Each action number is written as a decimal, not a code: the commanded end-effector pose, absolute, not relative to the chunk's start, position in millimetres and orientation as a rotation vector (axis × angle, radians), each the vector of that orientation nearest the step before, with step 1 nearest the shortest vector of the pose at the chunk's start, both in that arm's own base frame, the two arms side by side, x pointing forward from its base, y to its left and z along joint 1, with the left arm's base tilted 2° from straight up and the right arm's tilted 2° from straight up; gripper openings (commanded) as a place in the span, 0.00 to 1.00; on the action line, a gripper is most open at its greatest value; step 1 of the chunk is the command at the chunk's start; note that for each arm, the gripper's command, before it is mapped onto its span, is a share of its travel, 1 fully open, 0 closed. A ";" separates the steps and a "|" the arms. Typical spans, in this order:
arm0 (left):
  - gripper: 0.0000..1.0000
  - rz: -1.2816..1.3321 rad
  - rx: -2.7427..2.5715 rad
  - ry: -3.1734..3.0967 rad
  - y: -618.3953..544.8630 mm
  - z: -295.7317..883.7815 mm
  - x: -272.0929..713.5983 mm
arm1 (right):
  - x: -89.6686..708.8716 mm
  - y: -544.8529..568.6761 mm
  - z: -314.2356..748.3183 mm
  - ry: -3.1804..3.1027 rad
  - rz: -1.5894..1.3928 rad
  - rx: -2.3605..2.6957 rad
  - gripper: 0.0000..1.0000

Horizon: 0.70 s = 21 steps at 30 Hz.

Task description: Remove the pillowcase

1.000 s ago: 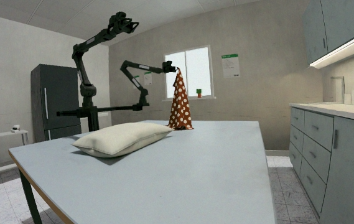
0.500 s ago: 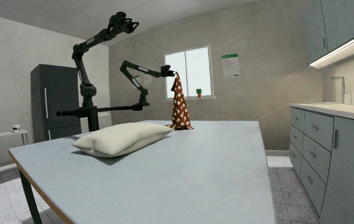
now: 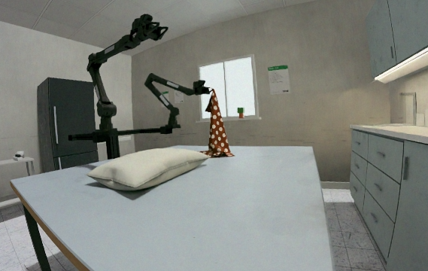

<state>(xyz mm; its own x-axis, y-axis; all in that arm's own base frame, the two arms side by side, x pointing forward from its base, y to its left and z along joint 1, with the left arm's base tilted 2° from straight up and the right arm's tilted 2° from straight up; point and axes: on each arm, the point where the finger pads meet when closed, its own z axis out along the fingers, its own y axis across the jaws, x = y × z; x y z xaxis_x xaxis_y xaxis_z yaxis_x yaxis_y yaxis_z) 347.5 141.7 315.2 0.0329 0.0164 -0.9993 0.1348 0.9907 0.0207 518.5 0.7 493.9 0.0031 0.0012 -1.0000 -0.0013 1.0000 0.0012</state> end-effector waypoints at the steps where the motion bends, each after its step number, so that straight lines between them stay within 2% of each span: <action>1: 0.02 -0.089 0.108 1.531 146.7 313.6 346.5 | 520.0 0.0 512.4 1.529 -0.004 -0.008 0.60; 8: 0.02 -0.045 0.143 1.484 148.7 330.0 342.6 | 520.0 0.0 512.4 1.529 -0.004 -0.008 0.60; 21: 0.02 -0.060 0.098 1.520 147.9 265.1 322.5 | 520.0 0.0 512.4 1.529 -0.004 -0.008 0.60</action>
